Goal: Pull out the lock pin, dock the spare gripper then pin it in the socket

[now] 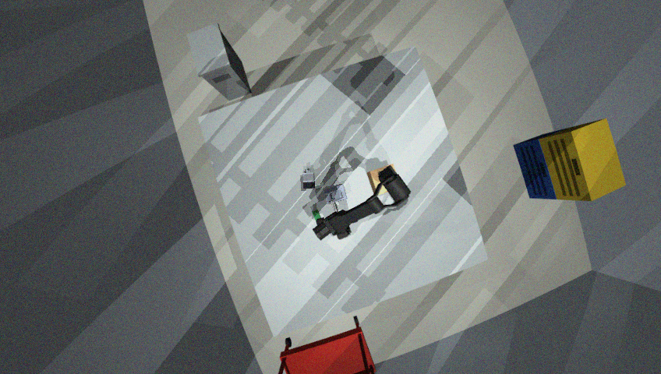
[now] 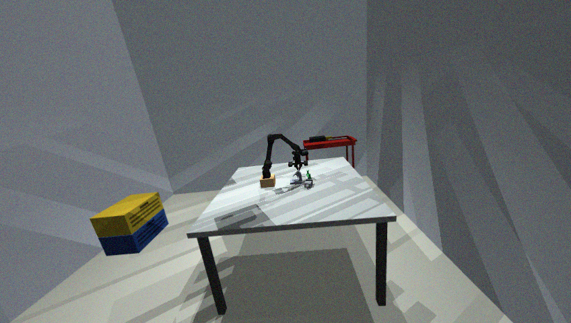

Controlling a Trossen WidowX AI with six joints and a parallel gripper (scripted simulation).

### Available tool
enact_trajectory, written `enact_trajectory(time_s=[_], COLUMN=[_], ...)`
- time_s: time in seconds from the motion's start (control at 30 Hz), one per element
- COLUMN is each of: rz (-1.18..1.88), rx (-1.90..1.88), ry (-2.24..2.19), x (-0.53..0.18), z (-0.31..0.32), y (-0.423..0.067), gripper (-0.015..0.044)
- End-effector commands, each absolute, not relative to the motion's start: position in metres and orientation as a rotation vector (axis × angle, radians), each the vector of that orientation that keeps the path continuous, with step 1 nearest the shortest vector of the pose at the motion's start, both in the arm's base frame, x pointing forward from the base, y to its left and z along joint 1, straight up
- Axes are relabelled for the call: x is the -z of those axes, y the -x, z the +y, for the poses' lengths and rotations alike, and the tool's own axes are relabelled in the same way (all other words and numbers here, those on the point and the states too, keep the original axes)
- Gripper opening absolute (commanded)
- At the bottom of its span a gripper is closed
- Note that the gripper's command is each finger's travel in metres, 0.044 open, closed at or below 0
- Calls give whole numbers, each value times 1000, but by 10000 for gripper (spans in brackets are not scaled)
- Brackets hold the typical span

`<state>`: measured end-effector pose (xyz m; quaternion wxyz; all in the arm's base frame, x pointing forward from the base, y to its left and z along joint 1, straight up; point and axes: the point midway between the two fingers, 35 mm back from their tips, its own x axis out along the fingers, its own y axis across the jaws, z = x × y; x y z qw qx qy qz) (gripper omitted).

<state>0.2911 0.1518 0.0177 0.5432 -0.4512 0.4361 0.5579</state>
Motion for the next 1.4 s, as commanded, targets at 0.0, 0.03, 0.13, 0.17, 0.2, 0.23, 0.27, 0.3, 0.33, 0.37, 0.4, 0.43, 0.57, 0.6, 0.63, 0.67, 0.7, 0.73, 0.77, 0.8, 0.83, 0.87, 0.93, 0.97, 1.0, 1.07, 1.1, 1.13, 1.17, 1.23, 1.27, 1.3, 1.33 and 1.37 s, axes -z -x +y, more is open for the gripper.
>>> enact_trajectory(time_s=[0.0,0.03,0.13,0.17,0.2,0.23,0.27,0.3,0.33,0.37,0.4,0.43,0.57,0.6,0.63,0.67,0.7,0.73,0.77,0.8,0.83,0.87,0.93,0.97,1.0,1.07,1.1,1.13,1.17,1.23,1.27,1.3,1.33,1.37], rz=[1037,1037,1038,1038,1038,1038,1039,1039,1039,1039,1039,1040,1040,1041,1041,1041,1041,1041,1041,1041,1042,1042,1043,1043,1043,1044,1044,1045,1045,1045,1046,1046,1046,1046], rx=[-1321,-1321,-1321,-1321,-1321,-1321,-1321,-1321,-1321,-1321,-1321,-1321,-1321,-1321,-1321,-1321,-1321,-1321,-1321,-1321,-1321,-1321,-1321,-1321,-1321,-1321,-1321,-1321,-1321,-1321,-1321,-1321,-1322,-1322], ry=[1070,1070,1070,1070,1070,1071,1071,1071,1071,1071,1071,1071,1071,1072,1072,1072,1072,1072,1072,1072,1072,1072,1072,1072,1072,1072,1072,1072,1073,1073,1073,1073,1073,1073], x=[-18,-18,-18,-18,-18,-18,-18,-18,-18,-18,-18,-18,-18,-18,-18,-19,-19,-19,-19,-20,-20,-20,-21,-21,-22,-22,-22,-23,-23,-23,-23,-24,-24,-24], z=[155,156,158,159,160,161,162,163,164,165,165,167,170,171,172,173,174,175,176,176,178,179,180,181,182,184,185,186,187,188,189,190,191,192], y=[-292,-292,-292,-292,-292,-292,-292,-292,-292,-292,-292,-292,-292,-292,-292,-292,-292,-291,-291,-291,-291,-291,-291,-291,-291,-291,-291,-291,-291,-291,-291,-291,-291,-291], gripper=[0,0,0,0,0,0,0,0,0,0,0,0,0,0,0,0,0,0,0,0,0,0,0,0,0,0,0,0,0,0,0,0,0,0])
